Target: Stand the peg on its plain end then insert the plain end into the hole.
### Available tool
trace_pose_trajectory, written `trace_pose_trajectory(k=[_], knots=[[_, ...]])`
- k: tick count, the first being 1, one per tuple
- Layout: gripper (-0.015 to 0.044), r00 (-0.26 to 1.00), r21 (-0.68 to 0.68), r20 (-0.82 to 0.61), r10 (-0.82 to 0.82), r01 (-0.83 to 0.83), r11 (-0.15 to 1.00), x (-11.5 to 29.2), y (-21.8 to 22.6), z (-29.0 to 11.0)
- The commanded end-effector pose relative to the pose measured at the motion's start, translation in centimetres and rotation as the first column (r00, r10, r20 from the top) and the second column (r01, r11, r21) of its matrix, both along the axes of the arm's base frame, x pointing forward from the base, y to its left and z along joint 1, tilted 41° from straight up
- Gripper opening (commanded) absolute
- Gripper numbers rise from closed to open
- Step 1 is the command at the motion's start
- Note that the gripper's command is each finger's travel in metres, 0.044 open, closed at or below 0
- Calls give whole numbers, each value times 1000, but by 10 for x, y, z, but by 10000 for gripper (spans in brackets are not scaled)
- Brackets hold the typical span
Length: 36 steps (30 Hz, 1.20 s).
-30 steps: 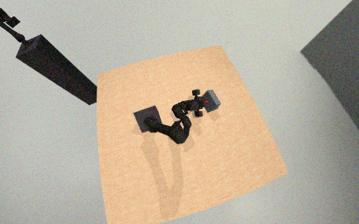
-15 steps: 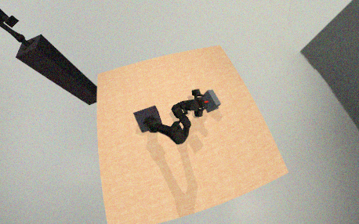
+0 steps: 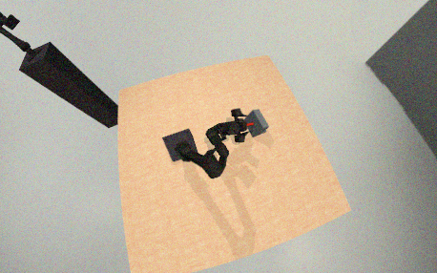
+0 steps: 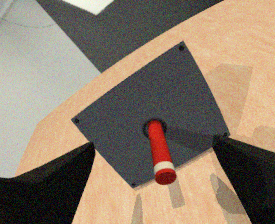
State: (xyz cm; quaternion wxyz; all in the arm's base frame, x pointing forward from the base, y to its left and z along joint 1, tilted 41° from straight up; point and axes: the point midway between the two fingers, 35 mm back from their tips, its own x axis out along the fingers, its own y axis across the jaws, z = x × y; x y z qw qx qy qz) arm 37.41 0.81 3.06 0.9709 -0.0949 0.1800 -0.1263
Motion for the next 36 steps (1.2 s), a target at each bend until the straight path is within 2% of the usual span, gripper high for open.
trace_pose_trajectory(k=[1,36], knots=[[440,1000,3,-1,-3,3,1000,-6,2,2],[440,1000,3,1,4,-4,1000,-39,16,17]])
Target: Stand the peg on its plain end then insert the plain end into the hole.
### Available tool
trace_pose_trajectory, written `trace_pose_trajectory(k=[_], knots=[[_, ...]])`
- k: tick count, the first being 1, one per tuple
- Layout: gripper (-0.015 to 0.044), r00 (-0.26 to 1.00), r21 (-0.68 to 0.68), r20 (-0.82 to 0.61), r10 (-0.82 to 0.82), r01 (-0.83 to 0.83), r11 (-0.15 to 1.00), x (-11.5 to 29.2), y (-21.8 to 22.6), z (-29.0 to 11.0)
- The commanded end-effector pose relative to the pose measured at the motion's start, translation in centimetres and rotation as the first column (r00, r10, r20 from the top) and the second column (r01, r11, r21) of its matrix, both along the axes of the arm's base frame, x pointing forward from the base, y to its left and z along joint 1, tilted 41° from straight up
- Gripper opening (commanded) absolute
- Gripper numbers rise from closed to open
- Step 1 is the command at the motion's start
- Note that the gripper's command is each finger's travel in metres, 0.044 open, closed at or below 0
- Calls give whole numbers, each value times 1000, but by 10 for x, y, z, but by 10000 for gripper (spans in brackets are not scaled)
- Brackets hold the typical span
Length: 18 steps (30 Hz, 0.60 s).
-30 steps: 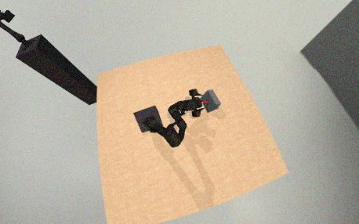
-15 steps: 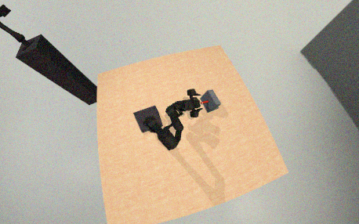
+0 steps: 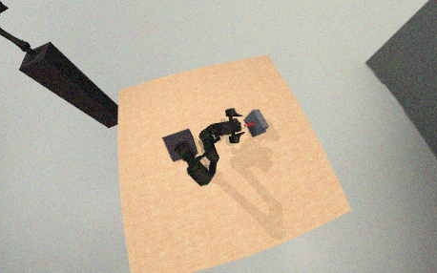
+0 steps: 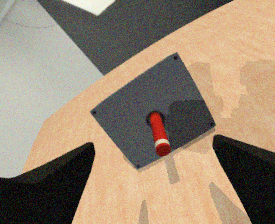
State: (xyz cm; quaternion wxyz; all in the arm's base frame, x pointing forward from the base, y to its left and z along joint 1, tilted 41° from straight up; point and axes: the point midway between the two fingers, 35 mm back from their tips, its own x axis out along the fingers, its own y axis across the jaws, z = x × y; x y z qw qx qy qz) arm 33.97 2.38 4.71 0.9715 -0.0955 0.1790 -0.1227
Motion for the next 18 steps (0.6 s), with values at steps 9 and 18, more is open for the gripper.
trace_pose_trajectory(k=[9,18], knots=[[440,1000,2,0,-2,2,1000,-12,4,4],[440,1000,2,1,0,0,1000,-19,7,8]])
